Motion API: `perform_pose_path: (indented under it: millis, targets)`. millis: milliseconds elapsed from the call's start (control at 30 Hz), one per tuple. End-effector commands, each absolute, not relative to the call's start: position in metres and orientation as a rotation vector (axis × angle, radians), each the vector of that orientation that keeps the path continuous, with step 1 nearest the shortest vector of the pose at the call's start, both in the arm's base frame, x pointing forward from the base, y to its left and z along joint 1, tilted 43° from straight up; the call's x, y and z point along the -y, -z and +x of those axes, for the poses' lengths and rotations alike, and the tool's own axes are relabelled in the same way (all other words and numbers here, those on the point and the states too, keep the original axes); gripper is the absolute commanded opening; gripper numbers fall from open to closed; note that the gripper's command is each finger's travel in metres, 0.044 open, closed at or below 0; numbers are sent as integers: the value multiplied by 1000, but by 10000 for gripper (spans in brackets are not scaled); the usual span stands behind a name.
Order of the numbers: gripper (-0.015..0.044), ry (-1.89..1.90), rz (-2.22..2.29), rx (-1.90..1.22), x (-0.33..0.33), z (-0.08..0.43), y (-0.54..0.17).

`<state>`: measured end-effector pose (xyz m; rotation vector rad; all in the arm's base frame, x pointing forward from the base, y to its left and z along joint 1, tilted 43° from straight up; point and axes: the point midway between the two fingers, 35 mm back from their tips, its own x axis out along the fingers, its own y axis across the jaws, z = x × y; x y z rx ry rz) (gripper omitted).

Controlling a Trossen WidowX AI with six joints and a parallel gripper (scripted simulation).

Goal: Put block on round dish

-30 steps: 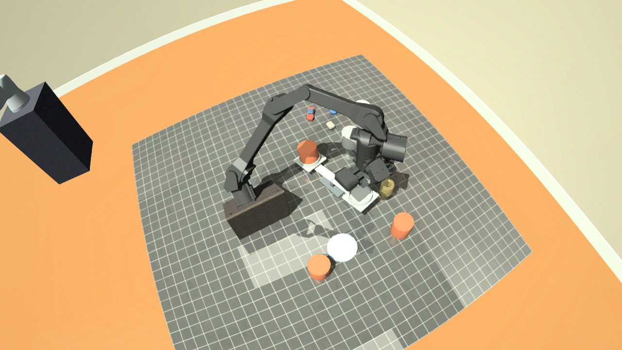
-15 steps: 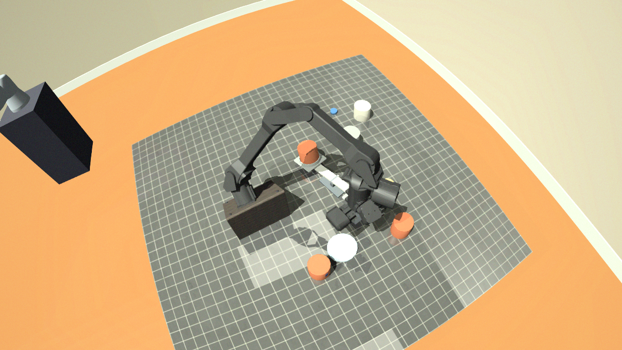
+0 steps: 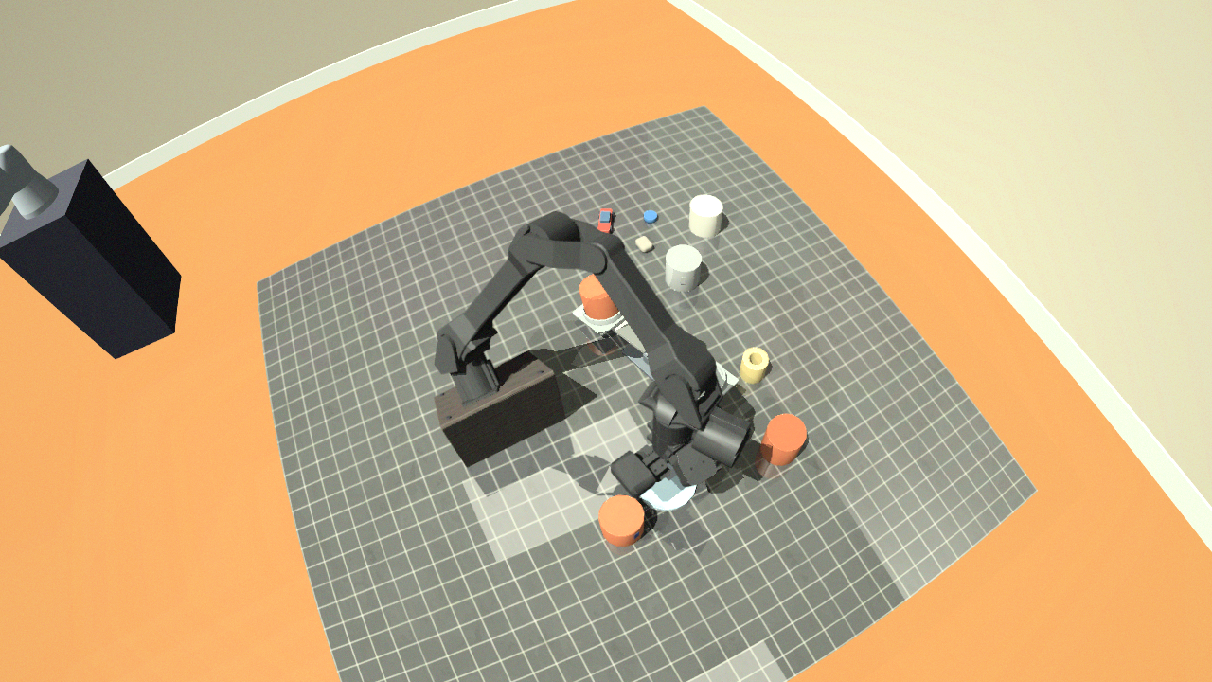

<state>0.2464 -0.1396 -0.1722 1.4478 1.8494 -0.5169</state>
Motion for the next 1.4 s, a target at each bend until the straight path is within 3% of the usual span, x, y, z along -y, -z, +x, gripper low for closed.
perform_pose_path:
  millis: [0, 800, 1367]
  targets:
    - [0, 512, 1441, -1850, 131, 243, 184]
    - [0, 510, 1442, -1850, 101, 238, 217]
    - [440, 508, 1435, -1853, 110, 239, 207]
